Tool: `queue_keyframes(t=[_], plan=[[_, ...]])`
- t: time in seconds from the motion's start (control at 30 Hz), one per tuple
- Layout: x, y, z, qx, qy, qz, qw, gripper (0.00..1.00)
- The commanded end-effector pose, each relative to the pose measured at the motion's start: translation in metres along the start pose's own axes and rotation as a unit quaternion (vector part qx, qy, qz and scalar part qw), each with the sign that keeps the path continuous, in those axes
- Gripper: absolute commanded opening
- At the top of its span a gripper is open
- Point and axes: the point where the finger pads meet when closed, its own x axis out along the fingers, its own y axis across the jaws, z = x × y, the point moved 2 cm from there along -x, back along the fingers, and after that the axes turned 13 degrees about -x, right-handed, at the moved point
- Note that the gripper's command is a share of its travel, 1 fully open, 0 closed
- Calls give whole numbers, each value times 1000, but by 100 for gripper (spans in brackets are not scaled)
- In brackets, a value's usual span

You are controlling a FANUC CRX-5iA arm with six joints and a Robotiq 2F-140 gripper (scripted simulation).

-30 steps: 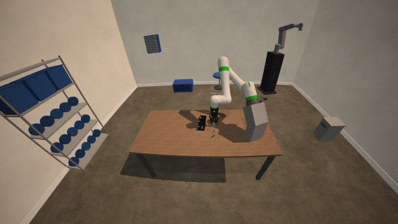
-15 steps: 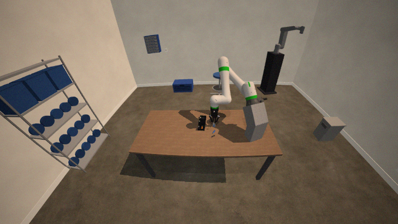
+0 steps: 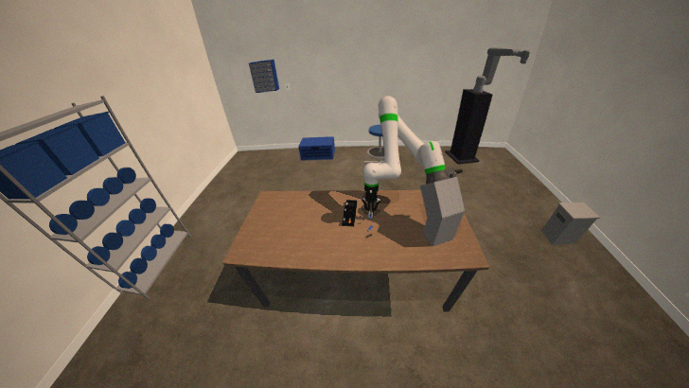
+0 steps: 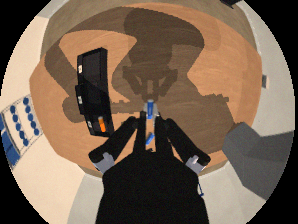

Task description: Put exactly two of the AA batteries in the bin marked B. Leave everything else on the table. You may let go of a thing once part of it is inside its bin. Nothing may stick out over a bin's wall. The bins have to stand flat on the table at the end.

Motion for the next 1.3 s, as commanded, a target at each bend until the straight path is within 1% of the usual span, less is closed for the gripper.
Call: queue_keyframes(t=[0.0, 0.4, 0.83, 0.9, 1.0, 1.03, 1.1, 1.27], plan=[[-7, 0, 0, 0, 0, 1, 1000, 5], [-47, 0, 0, 0, 0, 1, 1000, 5], [-47, 0, 0, 0, 0, 1, 1000, 5], [-53, 0, 0, 0, 0, 1, 1000, 5], [-53, 0, 0, 0, 0, 1, 1000, 5], [-53, -6, 1, 0, 0, 1, 1000, 5], [-53, -6, 1, 0, 0, 1, 1000, 5], [-53, -36, 5, 0, 0, 1, 1000, 5]])
